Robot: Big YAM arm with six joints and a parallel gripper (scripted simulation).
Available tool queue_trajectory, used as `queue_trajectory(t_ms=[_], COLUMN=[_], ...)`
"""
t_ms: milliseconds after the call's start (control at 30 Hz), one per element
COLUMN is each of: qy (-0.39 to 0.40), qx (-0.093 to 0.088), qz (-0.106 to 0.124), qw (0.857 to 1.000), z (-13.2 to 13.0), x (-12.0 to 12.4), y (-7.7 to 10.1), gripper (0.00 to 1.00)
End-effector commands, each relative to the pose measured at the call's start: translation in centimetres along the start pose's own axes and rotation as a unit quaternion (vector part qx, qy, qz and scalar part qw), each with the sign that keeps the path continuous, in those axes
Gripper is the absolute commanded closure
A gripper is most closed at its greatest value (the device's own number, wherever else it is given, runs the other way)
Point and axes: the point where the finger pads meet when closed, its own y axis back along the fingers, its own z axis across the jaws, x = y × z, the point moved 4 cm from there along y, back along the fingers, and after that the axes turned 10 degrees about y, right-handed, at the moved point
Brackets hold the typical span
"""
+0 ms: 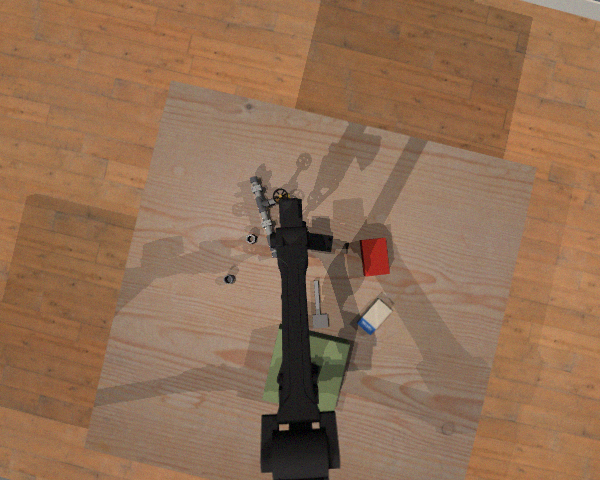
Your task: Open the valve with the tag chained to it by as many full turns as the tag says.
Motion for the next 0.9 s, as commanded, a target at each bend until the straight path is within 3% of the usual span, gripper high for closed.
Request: queue_trajectory(t_ms=[0,500,700,767,867], qy=[-0.006,0.087,0.192,0.192,0.26], qx=[-0.015,-0.015,-0.014,-0.014,-0.014], qz=[0.0,-0.002,-0.003,-0.003,-0.004], qw=[1.0,0.996,0.981,0.981,0.965], z=[1.0,1.0,1.01,1.01,1.01], x=[0.13,0.14,0.14,0.14,0.15], y=[1.3,1.3,1.31,1.31,1.31], gripper=[1.0,1.0,1.0,1.0,1.0])
